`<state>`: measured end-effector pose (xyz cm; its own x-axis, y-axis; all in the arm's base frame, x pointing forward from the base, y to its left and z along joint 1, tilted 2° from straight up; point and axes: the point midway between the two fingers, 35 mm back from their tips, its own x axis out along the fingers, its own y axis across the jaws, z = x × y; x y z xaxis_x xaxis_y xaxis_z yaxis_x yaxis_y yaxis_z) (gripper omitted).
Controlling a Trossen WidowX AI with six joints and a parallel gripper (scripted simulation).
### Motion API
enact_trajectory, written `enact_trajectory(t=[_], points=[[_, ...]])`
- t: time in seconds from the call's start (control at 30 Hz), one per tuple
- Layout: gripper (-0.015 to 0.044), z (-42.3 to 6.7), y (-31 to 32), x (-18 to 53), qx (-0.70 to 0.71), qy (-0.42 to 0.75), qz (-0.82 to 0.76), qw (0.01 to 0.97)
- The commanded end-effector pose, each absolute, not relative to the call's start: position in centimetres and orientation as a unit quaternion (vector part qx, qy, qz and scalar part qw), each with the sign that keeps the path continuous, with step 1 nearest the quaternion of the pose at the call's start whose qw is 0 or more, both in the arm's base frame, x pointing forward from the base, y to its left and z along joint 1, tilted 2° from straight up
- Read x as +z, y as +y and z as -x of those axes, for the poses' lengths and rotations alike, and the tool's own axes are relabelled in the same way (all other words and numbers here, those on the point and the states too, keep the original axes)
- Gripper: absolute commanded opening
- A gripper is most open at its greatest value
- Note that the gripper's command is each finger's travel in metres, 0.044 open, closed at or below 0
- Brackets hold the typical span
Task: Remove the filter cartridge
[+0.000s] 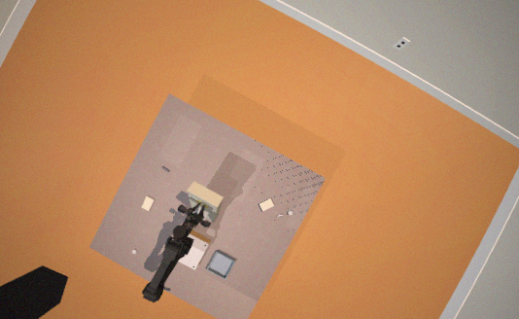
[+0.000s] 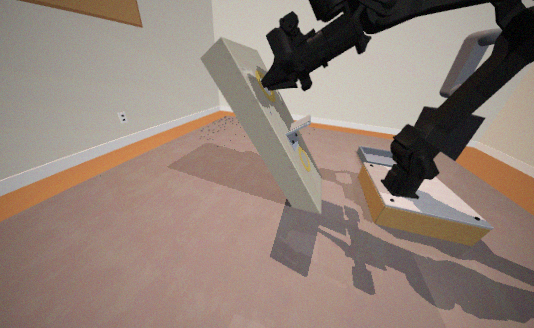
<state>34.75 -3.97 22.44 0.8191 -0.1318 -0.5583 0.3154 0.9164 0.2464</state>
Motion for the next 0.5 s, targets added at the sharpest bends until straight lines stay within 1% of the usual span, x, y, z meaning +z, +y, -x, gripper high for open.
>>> enact_trajectory(t=[0.0,0.23,0.47], points=[[0.0098,-35.21,-3.97,22.03,-0.117,0.278,-0.166,0.939],[0.0098,-35.27,-3.98,21.99,-0.117,0.278,-0.166,0.939],[0.0052,-34.78,-3.98,22.40,-0.119,0.276,-0.166,0.939]])
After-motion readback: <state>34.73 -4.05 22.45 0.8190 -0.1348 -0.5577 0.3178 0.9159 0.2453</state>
